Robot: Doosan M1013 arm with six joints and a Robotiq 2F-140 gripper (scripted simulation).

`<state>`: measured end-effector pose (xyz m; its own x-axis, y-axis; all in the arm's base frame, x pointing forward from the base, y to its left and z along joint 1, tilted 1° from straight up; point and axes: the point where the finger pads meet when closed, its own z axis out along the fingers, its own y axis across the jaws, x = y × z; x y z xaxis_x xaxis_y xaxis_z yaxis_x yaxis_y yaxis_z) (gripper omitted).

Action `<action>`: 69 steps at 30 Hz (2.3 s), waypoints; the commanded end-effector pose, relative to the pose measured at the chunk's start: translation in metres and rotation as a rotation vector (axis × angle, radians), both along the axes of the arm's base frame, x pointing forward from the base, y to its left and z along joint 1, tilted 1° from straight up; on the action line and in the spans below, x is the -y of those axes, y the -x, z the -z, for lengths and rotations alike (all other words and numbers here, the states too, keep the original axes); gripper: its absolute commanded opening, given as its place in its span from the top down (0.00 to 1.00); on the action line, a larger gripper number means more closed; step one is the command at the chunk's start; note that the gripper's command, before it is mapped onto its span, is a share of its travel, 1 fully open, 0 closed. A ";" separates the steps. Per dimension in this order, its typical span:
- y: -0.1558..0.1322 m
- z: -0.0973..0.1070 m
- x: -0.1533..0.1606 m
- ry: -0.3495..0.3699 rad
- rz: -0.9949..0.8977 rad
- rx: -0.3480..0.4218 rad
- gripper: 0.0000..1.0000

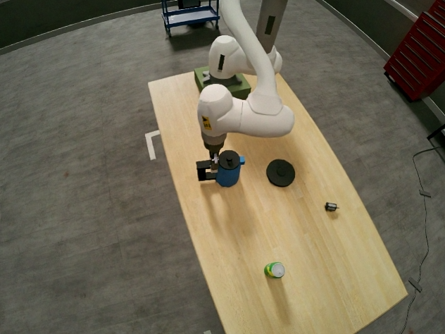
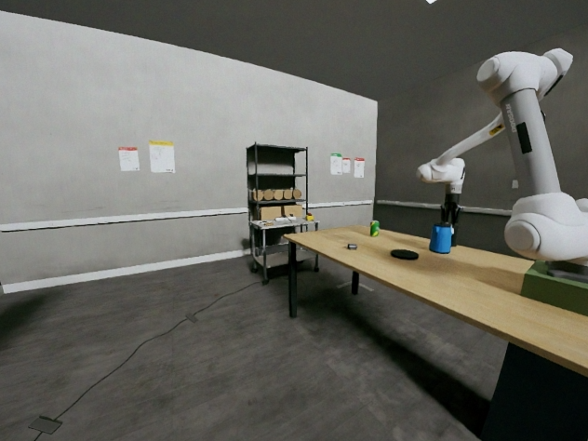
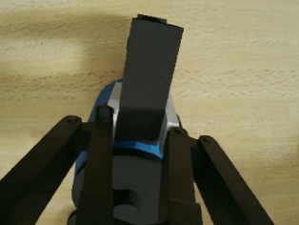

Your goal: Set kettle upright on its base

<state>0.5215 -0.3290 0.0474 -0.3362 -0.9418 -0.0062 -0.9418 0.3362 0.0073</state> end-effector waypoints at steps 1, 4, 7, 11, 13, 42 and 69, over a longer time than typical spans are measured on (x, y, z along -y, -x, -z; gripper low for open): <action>0.000 -0.001 0.000 0.000 0.000 0.001 0.90; 0.000 -0.001 0.000 0.000 0.000 0.001 0.90; 0.000 -0.001 0.000 0.000 0.000 0.001 0.90; 0.000 -0.001 0.000 0.000 0.000 0.001 0.90; 0.000 -0.001 0.000 0.000 0.000 0.001 0.90; 0.000 -0.001 0.000 0.000 0.000 0.001 0.90; 0.000 -0.008 0.000 0.000 0.000 0.001 0.90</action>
<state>0.5214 -0.3290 0.0531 -0.3362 -0.9418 -0.0063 -0.9418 0.3361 0.0075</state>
